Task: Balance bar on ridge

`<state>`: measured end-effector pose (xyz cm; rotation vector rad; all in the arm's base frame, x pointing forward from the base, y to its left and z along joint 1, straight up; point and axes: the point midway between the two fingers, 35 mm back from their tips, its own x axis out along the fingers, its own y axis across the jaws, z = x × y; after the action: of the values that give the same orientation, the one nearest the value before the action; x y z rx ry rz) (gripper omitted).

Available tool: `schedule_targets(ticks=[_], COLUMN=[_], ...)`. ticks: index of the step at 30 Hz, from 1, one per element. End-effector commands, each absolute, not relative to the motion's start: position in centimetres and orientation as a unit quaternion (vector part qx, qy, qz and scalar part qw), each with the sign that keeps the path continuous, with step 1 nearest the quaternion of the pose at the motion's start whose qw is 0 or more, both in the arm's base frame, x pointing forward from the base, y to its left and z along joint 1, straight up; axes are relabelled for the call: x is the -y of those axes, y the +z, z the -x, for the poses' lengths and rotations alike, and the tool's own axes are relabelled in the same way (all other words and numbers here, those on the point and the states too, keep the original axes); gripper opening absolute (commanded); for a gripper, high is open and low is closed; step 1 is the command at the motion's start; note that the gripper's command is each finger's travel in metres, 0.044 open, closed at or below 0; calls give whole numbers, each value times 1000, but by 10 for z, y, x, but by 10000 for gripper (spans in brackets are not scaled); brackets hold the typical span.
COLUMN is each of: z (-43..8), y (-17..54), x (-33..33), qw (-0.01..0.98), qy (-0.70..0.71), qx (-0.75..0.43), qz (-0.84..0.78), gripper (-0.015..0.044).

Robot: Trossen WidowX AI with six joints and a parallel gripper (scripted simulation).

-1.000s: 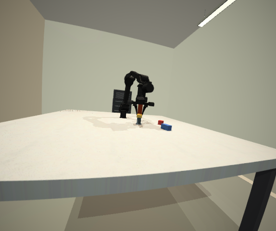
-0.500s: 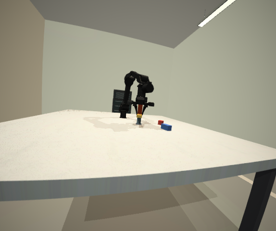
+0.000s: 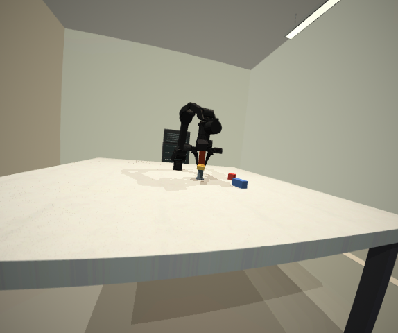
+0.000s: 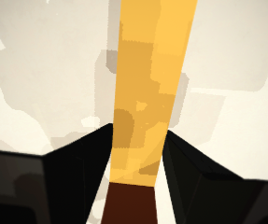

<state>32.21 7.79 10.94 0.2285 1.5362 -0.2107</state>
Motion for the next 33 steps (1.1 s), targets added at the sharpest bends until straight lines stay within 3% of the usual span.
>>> schedule_targets(ticks=[1,33], z=[-322,-322], y=[109,107], x=[-78,-78], qw=[709,709], qy=[-97,-97], qx=[-690,-690], qz=[-104,-104], gripper=[0,0])
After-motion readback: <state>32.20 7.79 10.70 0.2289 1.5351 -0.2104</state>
